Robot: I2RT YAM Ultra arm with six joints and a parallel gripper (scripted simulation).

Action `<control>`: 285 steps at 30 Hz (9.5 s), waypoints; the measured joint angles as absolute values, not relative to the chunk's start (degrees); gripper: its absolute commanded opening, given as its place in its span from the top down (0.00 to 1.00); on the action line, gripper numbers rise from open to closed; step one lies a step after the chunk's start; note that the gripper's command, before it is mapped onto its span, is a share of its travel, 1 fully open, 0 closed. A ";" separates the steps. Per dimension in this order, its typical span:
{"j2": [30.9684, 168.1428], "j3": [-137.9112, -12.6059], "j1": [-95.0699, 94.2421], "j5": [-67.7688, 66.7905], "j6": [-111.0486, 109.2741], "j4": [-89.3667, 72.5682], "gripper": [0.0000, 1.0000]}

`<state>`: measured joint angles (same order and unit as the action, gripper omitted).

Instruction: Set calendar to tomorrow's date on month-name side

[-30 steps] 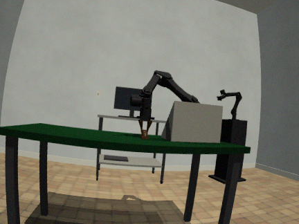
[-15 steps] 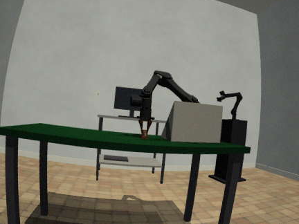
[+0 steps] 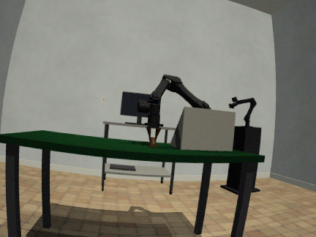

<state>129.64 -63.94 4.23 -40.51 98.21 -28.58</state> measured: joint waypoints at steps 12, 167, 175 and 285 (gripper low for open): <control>129.73 -63.94 4.23 -40.51 98.21 -28.58 0.74; 131.09 -63.79 5.26 -40.58 96.53 -25.82 0.74; 131.09 -63.79 5.26 -40.58 96.53 -25.82 0.74; 123.57 -70.81 -4.01 -39.88 109.23 -48.56 0.00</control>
<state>123.57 -70.81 -4.01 -39.88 109.23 -48.56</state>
